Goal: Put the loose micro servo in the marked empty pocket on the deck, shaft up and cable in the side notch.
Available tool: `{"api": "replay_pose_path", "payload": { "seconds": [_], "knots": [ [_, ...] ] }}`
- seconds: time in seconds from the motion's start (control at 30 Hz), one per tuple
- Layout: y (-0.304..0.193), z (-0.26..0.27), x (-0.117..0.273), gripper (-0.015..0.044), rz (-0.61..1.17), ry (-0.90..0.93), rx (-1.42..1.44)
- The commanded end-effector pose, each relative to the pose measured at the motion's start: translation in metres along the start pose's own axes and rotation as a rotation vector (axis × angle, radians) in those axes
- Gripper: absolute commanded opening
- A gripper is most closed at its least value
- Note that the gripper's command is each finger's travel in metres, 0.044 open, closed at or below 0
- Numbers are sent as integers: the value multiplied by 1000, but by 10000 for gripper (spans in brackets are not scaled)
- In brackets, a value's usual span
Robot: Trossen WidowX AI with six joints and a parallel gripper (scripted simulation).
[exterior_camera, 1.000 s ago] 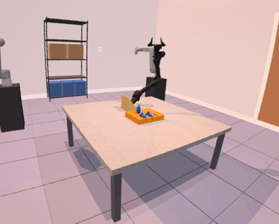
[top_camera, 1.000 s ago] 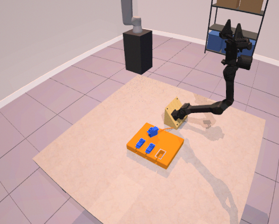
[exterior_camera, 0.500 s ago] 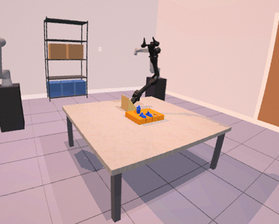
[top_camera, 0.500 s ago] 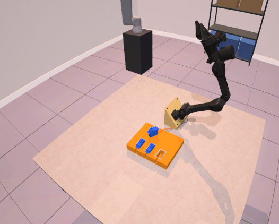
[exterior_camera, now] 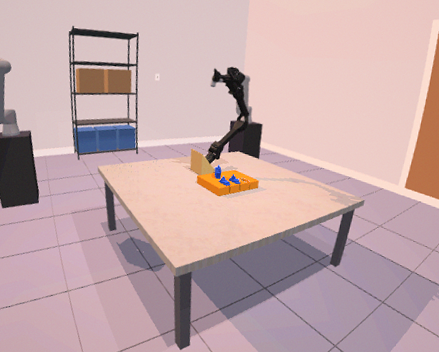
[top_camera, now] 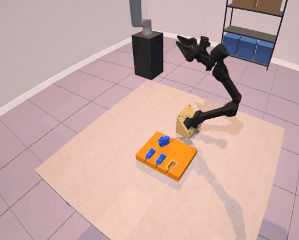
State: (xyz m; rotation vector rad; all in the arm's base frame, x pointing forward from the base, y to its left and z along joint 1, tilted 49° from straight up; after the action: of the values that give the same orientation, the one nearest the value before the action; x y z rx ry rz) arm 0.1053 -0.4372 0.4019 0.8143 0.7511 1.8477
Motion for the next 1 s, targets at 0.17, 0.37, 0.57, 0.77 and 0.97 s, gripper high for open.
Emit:
{"api": "replay_pose_path", "payload": {
  "seconds": [0.17,0.37,0.57,0.77,0.97],
  "knots": [
    [-90,-18,-26,440,309,-40,115],
    [-146,-26,-31,440,502,-44,184],
    [-200,-33,-27,440,697,-35,249],
    [-250,-41,-15,440,891,-18,309],
    [-297,-47,4,440,1083,11,367]
  ]
}}
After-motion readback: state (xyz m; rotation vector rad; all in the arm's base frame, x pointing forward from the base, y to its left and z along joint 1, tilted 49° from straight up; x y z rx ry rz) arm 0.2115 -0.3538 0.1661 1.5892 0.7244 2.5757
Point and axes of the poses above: the point midway between the two fingers, 35 mm back from their tips, its own x axis back along the fingers, its own z axis across the jaws, y = z × x, the point moved 2 cm from there along x, back along the fingers, and after that the axes turned 14 degrees about -x, right-handed, at the moved point
